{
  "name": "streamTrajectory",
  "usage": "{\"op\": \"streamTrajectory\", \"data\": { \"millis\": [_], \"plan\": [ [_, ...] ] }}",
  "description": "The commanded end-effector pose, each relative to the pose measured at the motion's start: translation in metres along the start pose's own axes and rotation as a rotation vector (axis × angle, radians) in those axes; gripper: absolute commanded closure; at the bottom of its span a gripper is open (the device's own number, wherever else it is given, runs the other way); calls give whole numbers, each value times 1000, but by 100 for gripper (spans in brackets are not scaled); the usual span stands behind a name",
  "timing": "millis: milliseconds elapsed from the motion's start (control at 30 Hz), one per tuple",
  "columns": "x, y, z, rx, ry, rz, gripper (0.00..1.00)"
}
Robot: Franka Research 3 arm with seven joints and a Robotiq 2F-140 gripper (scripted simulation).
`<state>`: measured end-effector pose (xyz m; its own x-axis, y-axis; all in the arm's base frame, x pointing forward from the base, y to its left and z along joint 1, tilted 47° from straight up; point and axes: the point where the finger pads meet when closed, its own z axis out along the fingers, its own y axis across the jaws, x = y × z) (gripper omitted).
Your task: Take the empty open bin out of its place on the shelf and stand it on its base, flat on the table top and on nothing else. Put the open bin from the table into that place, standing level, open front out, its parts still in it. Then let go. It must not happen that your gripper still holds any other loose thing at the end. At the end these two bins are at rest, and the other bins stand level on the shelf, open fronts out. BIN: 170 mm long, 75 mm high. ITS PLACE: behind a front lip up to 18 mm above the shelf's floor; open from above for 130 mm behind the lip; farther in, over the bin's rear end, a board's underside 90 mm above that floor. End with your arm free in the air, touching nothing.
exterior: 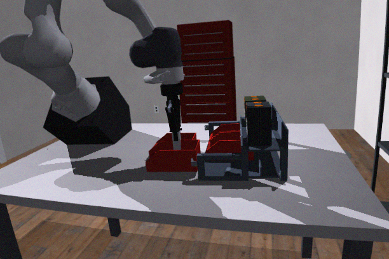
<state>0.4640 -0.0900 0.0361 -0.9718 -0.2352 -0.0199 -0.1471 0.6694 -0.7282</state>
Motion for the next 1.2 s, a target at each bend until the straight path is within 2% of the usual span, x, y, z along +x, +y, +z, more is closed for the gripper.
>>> {"op": "streamTrajectory", "data": {
  "millis": [0, 67, 567, 900, 1167],
  "plan": [
    [3, 1, -8, -2, 10, 1, 100],
    [3, 1, -8, -2, 10, 1, 100],
    [3, 1, -51, -2, 10, 1, 100],
    [3, 1, -67, -2, 10, 1, 100],
    [3, 1, -71, -2, 10, 1, 100]
  ]
}}
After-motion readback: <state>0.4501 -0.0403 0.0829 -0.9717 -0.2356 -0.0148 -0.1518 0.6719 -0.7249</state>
